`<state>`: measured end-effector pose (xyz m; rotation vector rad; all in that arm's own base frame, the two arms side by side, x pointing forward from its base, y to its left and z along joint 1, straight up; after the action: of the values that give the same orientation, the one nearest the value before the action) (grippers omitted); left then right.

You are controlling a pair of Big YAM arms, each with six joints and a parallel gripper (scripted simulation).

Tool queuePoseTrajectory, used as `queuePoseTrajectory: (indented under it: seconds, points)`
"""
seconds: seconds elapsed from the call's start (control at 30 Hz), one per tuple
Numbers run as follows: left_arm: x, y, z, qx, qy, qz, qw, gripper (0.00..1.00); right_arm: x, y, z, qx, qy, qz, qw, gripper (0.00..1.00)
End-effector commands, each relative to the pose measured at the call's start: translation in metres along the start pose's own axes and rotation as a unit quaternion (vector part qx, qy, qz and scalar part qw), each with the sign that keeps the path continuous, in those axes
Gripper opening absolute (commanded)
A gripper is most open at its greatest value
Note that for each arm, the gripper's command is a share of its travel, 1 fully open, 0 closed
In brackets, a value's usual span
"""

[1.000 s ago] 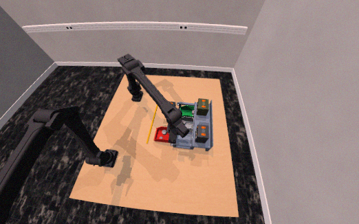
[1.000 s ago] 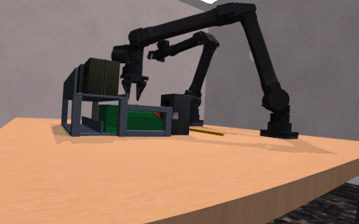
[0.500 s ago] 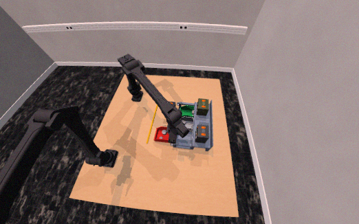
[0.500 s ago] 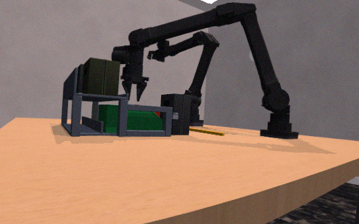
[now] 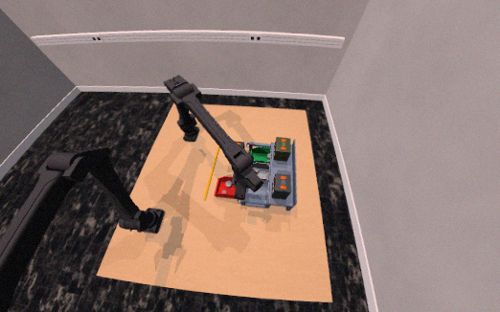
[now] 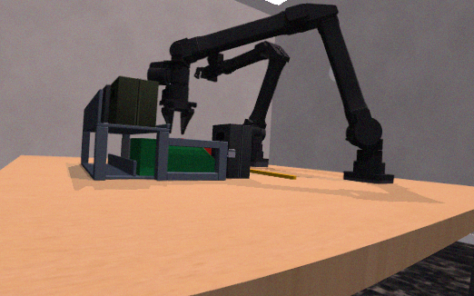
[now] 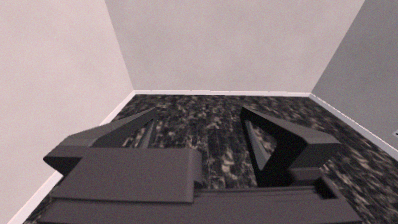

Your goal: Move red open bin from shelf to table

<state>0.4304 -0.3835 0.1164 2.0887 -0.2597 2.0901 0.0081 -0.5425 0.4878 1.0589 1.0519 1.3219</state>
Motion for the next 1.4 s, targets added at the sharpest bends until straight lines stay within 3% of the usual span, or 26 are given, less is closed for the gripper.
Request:
queuePoseTrajectory:
  seconds: [0.0,1.37]
  points:
    - [-0.0059,0.0002,0.0019,-0.001,0.000,-0.001,1.000,0.43,0.0079,0.0135,-0.0026,-0.008,-0.002,-0.008,1.000,1.00]
    - [-0.0113,-0.0014,0.0032,0.001,-0.001,-0.001,1.000,0.43,0.0079,0.0135,-0.0026,-0.008,-0.002,-0.008,1.000,1.00]
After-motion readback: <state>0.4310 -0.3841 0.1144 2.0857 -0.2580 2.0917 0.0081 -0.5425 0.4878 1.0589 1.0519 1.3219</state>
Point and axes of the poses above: on each arm, the point where the finger pads meet when closed, its own x axis back along the fingers, its own z axis across the jaws, y = z × x, the point moved 1 cm from there along x, back along the fingers, and after that the axes turned 13 degrees about -x, right-handed, at the moved point
